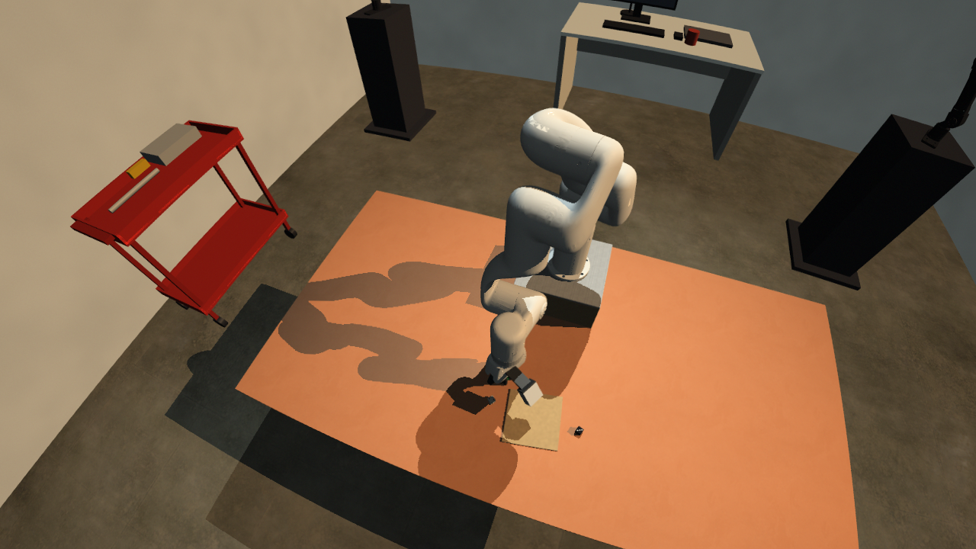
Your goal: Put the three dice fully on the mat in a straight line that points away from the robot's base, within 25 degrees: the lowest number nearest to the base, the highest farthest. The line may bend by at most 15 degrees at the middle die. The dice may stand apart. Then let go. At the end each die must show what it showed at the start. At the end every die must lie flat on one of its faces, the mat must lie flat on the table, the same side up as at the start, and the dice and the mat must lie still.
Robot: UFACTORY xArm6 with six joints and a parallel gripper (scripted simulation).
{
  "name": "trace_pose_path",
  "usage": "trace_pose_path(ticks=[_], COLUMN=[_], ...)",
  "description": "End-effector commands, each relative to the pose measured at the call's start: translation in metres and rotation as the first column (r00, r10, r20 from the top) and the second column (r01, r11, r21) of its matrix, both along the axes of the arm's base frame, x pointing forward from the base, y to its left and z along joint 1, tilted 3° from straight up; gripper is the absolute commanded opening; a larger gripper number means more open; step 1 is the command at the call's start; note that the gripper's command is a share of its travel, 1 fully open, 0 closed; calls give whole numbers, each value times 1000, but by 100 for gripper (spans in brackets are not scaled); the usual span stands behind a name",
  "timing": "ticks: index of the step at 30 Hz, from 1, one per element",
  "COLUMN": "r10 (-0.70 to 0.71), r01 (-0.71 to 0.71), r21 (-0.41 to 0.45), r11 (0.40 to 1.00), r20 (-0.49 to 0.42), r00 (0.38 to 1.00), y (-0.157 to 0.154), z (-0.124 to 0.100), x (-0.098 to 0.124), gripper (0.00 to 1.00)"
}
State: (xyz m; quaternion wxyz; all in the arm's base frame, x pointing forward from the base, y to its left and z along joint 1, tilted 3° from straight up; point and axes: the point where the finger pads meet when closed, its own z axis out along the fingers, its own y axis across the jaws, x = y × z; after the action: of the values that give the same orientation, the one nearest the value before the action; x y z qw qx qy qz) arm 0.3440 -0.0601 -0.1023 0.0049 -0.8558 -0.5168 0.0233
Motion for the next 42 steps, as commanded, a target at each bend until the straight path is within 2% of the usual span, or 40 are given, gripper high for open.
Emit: trace_pose_path(ticks=[1, 23, 27, 36, 42], r10=[0, 0, 0, 0, 0], r01=[0, 0, 0, 0, 0], r21=[0, -1, -1, -1, -1], r11=[1000, 1000, 1000, 1000, 1000], r20=[3, 3, 3, 3, 3], r00=[1000, 1000, 1000, 1000, 1000], y=[0, 0, 0, 1, 1], z=[1, 6, 26, 89, 100], x=[1, 2, 2, 5, 6], gripper=[11, 11, 11, 11, 11])
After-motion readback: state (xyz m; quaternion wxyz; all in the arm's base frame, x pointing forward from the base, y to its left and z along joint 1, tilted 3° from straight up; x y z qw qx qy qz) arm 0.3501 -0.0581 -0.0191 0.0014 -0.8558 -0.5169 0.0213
